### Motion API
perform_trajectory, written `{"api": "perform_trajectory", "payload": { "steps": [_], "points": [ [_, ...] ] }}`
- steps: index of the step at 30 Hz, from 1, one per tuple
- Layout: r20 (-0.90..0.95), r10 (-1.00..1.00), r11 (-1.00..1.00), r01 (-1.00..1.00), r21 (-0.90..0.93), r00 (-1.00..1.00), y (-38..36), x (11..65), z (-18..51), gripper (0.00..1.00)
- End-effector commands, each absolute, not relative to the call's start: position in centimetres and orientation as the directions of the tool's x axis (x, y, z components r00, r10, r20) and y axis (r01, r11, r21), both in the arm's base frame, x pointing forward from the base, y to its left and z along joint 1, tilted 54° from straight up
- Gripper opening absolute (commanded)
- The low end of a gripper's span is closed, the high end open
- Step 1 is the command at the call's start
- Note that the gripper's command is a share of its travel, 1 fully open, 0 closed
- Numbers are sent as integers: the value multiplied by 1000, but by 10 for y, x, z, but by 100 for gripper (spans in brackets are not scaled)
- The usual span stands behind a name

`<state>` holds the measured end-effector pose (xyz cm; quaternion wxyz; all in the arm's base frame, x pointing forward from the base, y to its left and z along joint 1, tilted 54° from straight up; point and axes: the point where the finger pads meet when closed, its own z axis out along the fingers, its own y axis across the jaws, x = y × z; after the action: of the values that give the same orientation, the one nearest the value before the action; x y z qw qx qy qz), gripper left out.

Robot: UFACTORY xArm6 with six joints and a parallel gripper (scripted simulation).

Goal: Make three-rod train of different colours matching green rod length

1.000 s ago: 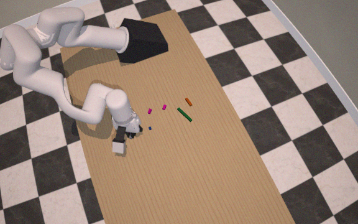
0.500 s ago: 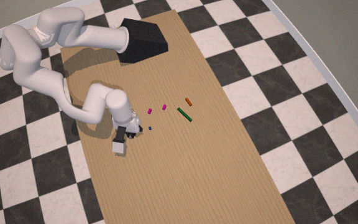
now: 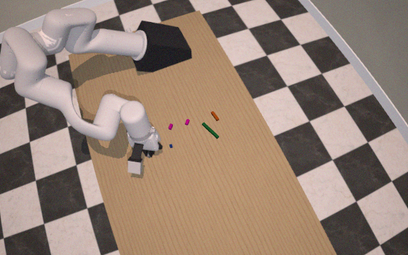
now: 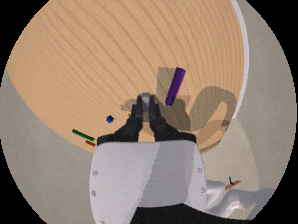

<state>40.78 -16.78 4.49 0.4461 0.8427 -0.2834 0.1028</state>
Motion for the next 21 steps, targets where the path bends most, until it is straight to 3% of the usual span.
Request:
{"api": "perform_trajectory", "payload": {
  "steps": [1, 21],
  "points": [
    [429, -384, -443, -571, 691, 818, -159, 410, 52, 4],
    [429, -384, -443, -571, 691, 818, -89, 417, 102, 4]
  ]
}}
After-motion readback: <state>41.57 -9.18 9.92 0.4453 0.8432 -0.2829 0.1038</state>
